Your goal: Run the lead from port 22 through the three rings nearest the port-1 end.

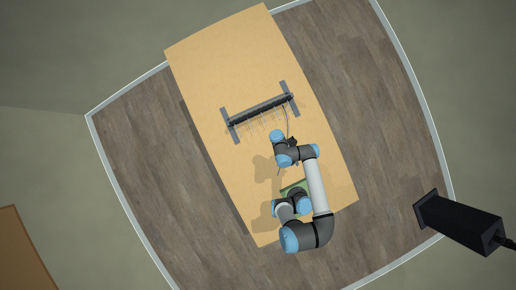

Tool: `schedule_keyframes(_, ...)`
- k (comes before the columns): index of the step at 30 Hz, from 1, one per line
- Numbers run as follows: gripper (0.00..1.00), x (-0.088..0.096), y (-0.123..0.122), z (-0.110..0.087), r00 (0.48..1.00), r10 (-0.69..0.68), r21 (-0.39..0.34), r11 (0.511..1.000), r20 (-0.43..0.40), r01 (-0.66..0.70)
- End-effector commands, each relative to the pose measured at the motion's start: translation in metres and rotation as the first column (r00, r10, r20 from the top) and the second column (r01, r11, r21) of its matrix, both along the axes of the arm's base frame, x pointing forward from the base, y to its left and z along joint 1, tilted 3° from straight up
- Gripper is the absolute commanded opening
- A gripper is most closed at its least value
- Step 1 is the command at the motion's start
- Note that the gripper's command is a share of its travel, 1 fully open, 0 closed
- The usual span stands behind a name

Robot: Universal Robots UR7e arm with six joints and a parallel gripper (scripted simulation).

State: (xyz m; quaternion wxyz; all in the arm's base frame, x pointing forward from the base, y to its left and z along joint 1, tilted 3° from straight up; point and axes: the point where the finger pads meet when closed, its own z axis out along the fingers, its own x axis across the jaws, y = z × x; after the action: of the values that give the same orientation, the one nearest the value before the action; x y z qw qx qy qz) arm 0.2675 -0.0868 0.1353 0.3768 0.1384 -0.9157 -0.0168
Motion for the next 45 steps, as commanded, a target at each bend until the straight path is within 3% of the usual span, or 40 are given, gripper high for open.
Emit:
schedule_keyframes(1,1.0,0.008,0.012,-0.016,0.986,-0.012,0.016,1.0,0.167,0.01)
schedule_keyframes(9,1.0,0.025,0.028,-0.032,0.917,-0.01,0.033,0.999,0.399,-0.003)
schedule_keyframes(11,1.0,0.025,0.028,-0.032,0.917,-0.01,0.033,0.999,0.399,-0.003)
schedule_keyframes(20,1.0,0.048,0.044,-0.038,0.782,0.019,0.03,0.998,0.623,-0.048)
schedule_keyframes(26,1.0,0.054,0.048,-0.038,0.735,0.032,0.023,0.998,0.677,-0.064)
schedule_keyframes(34,1.0,0.055,0.049,-0.038,0.727,0.034,0.022,0.997,0.686,-0.067)
schedule_keyframes(35,0.0,0.055,0.049,-0.038,0.727,0.034,0.022,0.997,0.686,-0.067)
schedule_keyframes(45,0.0,0.055,0.049,-0.038,0.727,0.034,0.022,0.997,0.686,-0.067)
